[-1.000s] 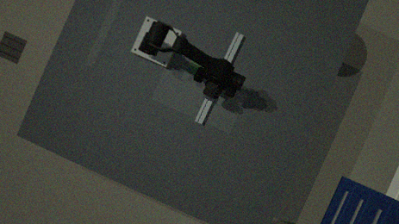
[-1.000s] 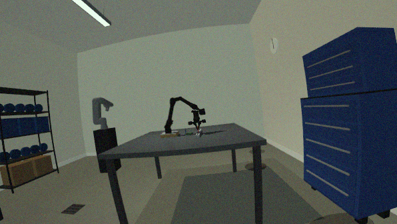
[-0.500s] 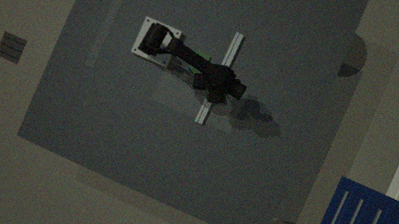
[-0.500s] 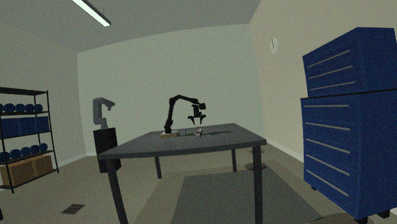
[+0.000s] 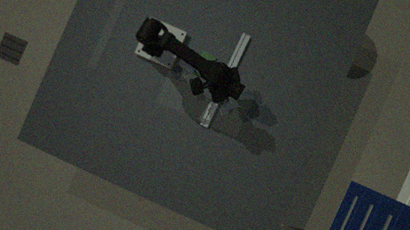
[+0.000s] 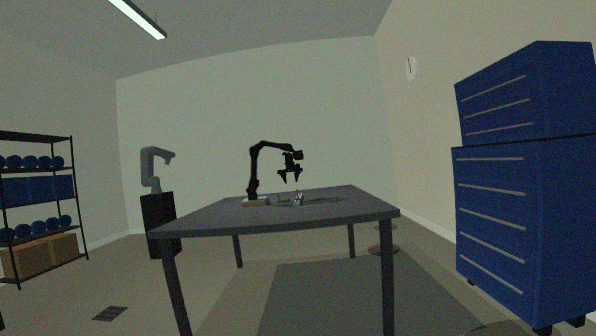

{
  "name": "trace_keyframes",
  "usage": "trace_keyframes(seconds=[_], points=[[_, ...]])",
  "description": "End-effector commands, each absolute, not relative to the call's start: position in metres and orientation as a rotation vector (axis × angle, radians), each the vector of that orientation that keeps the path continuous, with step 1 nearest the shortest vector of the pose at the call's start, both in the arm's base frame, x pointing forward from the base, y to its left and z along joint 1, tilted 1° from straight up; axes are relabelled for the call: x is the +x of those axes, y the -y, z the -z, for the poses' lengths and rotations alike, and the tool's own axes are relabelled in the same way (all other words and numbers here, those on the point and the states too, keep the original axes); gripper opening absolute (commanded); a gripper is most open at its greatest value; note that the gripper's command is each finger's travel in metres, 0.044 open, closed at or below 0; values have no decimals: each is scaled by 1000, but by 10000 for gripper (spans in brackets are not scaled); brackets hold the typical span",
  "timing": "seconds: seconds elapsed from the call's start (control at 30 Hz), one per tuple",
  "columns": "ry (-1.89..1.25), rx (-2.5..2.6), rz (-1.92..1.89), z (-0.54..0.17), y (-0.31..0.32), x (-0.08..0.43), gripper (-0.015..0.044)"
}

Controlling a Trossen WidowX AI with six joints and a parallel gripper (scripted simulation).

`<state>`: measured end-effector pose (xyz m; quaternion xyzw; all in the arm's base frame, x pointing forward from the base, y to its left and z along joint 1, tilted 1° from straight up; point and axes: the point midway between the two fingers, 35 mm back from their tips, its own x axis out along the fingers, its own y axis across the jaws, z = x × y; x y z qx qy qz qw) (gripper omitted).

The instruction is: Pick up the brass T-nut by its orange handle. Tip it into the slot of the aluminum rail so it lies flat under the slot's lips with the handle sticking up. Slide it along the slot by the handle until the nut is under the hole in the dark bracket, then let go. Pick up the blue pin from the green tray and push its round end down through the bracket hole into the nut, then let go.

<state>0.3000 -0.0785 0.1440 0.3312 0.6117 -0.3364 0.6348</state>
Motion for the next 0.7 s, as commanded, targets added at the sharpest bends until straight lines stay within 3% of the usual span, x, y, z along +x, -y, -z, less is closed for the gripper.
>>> trace_keyframes(seconds=[0.0,0.2,0.67], points=[[-1476,486,499,-147,61,260,440],[-1541,61,86,-135,40,198,440],[-1542,48,73,-111,40,199,440]])
